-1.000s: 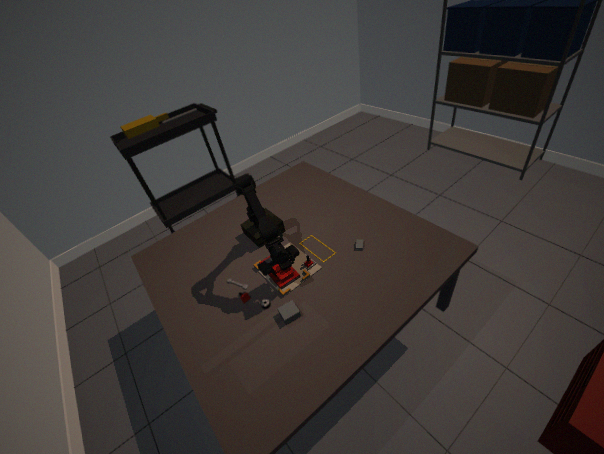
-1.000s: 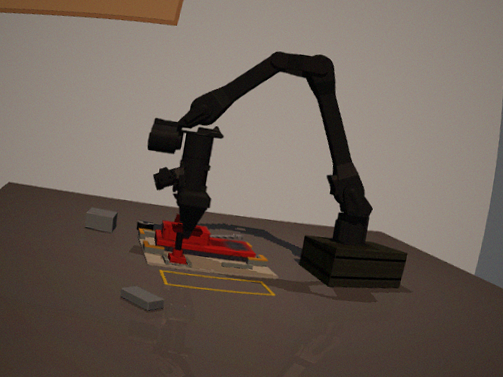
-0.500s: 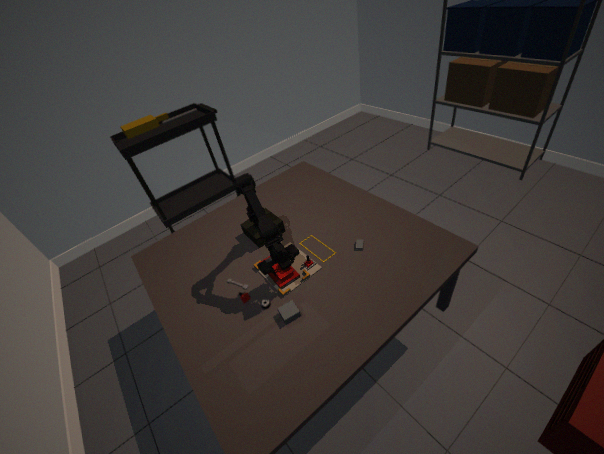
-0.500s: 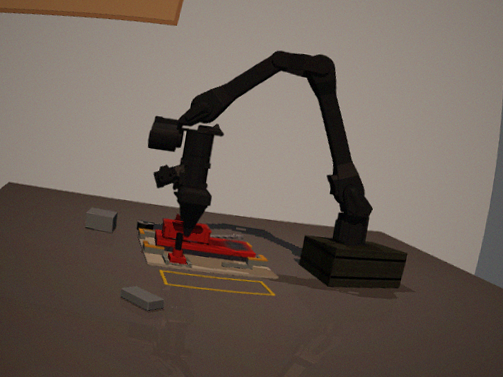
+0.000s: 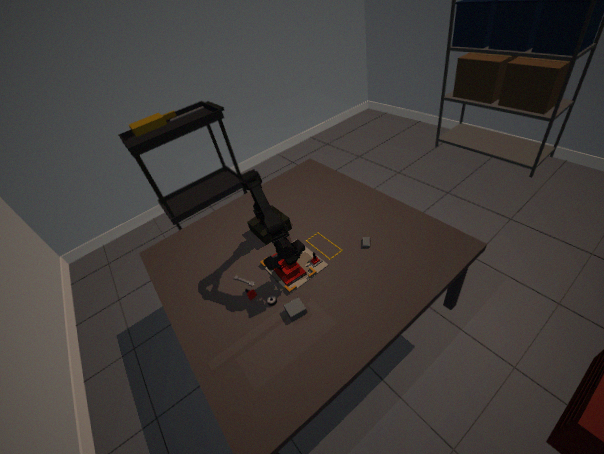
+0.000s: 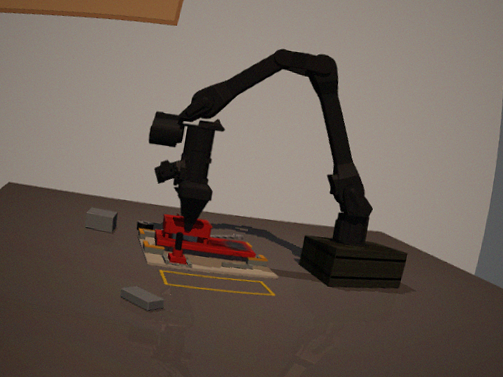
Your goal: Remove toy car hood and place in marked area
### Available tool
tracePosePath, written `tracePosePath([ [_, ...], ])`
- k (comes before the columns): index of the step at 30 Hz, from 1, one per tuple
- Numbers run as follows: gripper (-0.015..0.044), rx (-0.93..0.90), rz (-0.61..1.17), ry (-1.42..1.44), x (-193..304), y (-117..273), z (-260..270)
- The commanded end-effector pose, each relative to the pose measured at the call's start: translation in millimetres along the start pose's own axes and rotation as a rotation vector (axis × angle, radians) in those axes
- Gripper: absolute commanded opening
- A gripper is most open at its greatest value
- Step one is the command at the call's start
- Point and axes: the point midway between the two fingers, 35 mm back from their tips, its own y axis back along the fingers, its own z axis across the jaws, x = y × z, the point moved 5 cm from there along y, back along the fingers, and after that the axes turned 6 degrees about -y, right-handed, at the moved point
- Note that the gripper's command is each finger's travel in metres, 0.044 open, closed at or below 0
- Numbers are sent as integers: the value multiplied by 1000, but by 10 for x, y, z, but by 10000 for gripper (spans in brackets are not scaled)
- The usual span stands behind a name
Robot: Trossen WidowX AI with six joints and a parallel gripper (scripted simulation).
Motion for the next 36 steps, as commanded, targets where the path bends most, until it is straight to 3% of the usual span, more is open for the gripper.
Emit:
tracePosePath([
  [1,0,1,-3,-3,-8,33,-2],
  [15,0,1,-3,-3,-7,128,-1],
  [24,0,0,-3,-3,-9,543,-2],
  [27,0,-1,1,1,-5,497,9],
  [36,0,-7,0,0,-10,517,465],
])
